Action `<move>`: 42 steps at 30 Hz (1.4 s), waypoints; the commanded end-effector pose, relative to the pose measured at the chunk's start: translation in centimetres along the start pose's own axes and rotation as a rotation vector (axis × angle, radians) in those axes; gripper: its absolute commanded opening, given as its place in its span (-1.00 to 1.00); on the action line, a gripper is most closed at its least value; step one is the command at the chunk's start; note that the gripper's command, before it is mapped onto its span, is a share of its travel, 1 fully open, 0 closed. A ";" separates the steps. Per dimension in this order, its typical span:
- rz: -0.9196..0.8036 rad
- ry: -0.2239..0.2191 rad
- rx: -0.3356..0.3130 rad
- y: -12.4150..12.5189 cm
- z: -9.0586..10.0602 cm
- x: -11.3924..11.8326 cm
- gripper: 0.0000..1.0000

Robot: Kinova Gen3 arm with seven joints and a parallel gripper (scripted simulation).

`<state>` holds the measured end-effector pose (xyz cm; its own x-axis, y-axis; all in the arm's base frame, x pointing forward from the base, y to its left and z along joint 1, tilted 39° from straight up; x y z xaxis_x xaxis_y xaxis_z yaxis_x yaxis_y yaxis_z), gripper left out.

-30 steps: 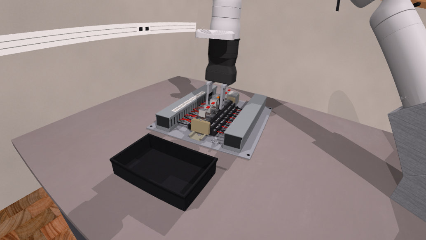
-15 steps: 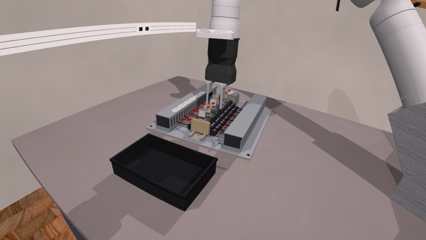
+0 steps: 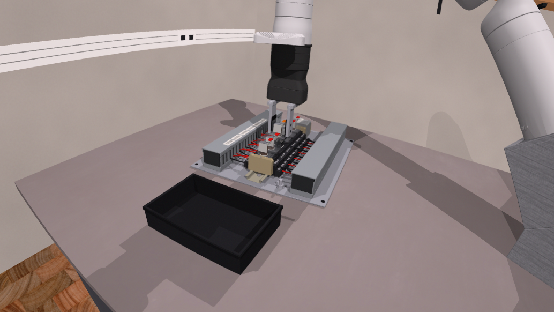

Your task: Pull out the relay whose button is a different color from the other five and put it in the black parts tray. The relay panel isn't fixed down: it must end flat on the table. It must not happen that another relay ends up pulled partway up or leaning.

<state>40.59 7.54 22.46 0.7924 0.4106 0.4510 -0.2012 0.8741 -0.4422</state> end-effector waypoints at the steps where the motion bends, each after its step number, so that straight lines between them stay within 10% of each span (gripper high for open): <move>1: 0.000 0.000 0.001 0.0 0.2 0.0 -1.00; 42: 0.000 0.000 0.001 0.0 6.1 0.2 -1.00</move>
Point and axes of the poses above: the point where the finger pads meet when closed, its own z axis back along the fingers, its own x axis across the jaws, y = z × x, the point moved 8 cm from there along z, back along the fingers, and after that the axes turned 7 degrees about z, right-handed, at the moved point
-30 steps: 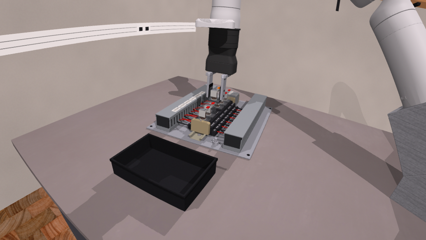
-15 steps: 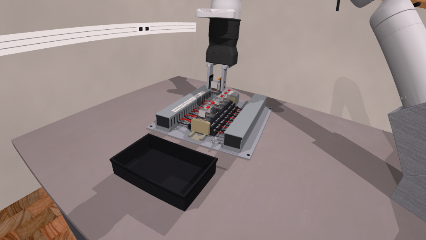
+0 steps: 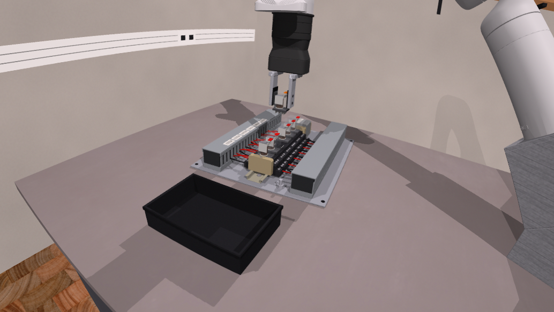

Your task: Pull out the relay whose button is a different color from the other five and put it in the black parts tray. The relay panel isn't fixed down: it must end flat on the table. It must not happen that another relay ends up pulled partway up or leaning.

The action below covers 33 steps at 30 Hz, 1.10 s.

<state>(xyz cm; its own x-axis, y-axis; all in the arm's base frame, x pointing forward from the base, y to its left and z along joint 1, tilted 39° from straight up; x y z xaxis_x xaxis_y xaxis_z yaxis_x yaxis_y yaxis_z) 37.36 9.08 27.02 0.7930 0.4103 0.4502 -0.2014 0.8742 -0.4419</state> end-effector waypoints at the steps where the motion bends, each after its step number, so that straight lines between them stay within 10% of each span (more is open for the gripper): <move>1: 0.000 -0.001 0.000 0.0 0.4 0.0 -1.00; 33: 0.000 -0.001 0.000 0.0 1.0 0.0 -1.00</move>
Point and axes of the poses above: the point where the finger pads meet when closed, its own z axis back along the fingers, its own x axis across the jaws, y = z × x, the point moved 8 cm from there along z, back along the fingers, and after that the axes turned 7 degrees about z, right-handed, at the moved point
